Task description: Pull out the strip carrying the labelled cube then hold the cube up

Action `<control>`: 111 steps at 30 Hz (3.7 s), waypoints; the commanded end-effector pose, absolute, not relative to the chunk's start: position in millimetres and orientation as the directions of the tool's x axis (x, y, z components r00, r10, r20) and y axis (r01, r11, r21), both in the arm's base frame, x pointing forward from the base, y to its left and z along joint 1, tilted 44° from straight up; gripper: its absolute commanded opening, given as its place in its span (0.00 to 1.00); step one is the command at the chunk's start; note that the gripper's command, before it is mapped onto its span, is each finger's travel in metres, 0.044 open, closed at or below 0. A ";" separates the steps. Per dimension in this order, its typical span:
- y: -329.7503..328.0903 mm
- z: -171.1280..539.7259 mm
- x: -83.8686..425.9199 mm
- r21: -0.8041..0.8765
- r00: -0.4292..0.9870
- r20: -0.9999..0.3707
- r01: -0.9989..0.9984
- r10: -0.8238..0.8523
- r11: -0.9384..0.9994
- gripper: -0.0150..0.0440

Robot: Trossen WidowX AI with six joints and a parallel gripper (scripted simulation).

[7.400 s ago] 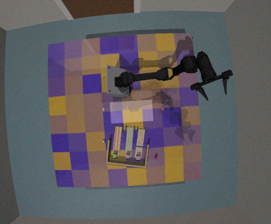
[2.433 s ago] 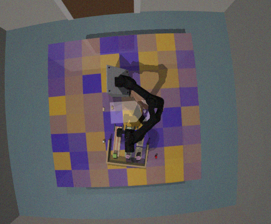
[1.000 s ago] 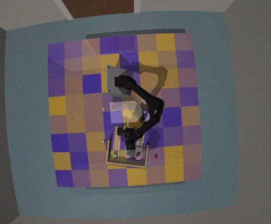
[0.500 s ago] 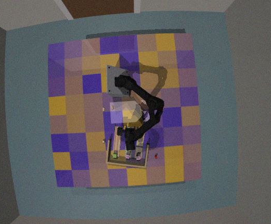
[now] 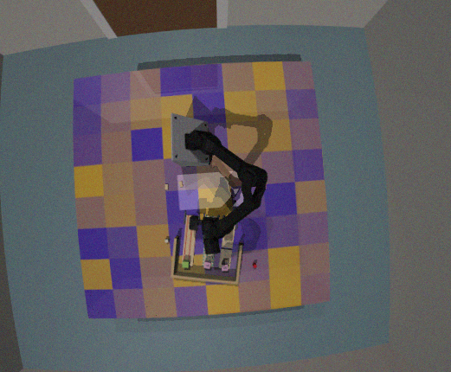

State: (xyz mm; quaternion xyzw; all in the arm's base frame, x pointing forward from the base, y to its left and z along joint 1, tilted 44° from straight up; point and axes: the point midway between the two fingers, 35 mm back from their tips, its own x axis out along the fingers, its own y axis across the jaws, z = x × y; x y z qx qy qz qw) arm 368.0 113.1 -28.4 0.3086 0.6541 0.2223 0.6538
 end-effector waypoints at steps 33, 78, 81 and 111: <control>123.9 -27.7 310.1 0.692 0.033 -0.720 0.120 0.694 0.712 0.25; 133.2 -22.9 242.9 0.692 0.030 -0.719 0.123 0.694 0.712 0.25; 133.8 -22.6 238.3 0.692 0.030 -0.719 0.123 0.694 0.712 0.25; 139.7 -19.0 194.9 0.692 0.028 -0.719 0.125 0.694 0.711 0.25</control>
